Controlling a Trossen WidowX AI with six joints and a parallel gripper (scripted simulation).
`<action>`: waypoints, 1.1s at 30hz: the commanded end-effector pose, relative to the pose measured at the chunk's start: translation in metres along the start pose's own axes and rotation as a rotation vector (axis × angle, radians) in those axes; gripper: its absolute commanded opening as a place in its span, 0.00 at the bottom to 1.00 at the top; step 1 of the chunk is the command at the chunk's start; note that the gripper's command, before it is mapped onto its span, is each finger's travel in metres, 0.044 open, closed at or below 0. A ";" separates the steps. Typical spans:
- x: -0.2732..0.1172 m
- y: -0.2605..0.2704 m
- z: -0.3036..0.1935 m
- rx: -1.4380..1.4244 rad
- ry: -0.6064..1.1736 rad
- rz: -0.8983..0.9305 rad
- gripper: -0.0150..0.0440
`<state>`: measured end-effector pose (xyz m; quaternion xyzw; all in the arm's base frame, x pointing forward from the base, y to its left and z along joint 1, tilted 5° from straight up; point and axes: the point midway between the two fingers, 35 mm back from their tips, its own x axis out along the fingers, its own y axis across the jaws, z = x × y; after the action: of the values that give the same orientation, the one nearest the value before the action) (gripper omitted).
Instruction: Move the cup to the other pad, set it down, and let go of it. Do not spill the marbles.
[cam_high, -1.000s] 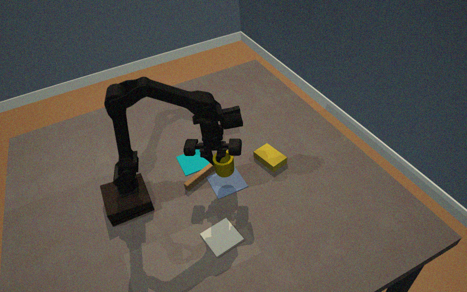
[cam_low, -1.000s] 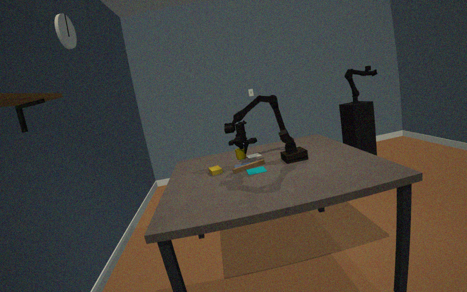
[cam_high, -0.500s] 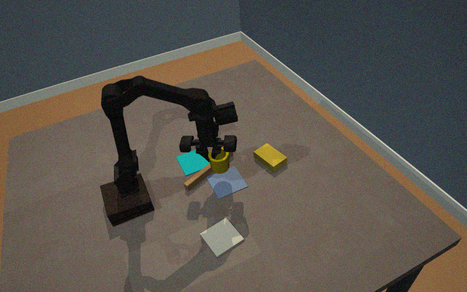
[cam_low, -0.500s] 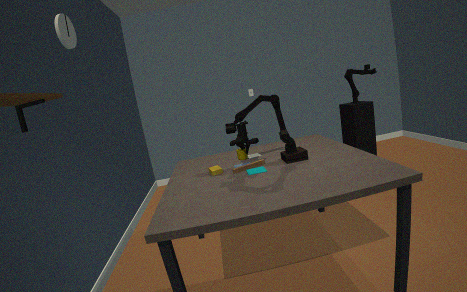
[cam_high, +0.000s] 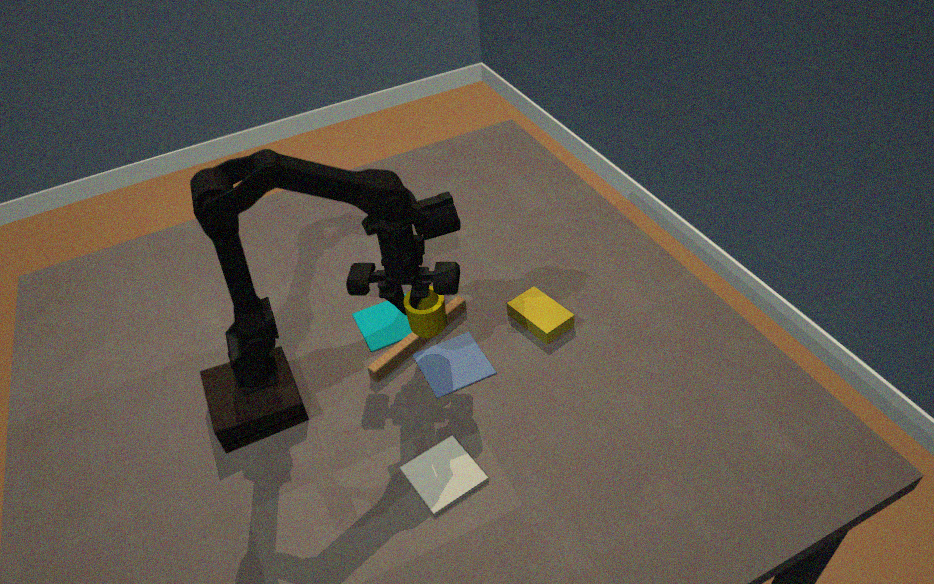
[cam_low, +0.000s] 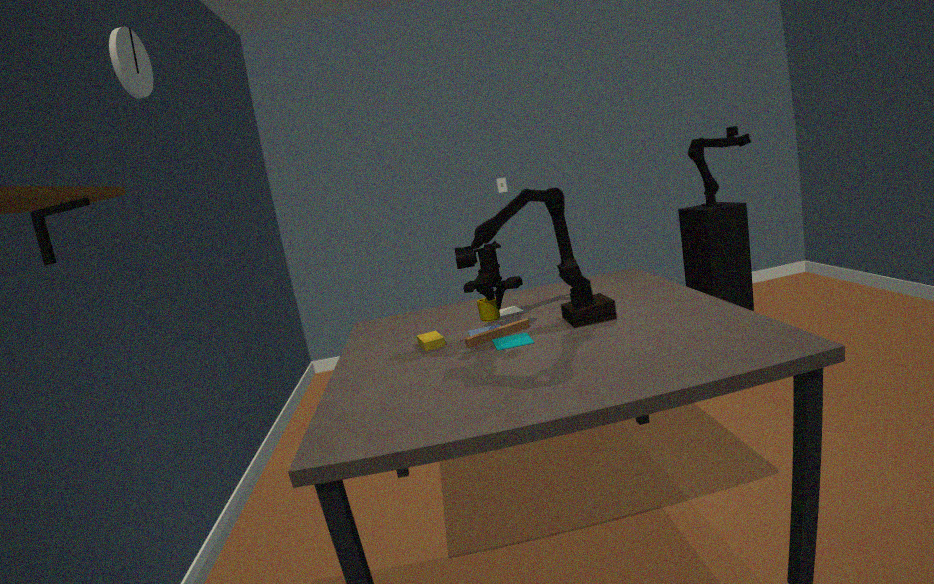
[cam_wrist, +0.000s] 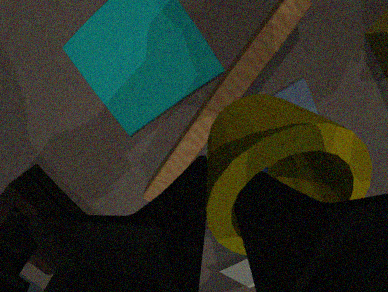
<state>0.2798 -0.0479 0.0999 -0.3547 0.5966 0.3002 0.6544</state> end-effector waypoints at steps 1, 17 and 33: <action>0.000 0.006 0.003 0.004 0.003 -0.003 0.25; -0.001 0.031 0.024 0.005 0.001 0.000 0.25; -0.001 0.055 0.043 0.005 -0.001 0.002 0.25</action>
<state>0.2625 0.0152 0.0976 -0.3527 0.5950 0.3018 0.6561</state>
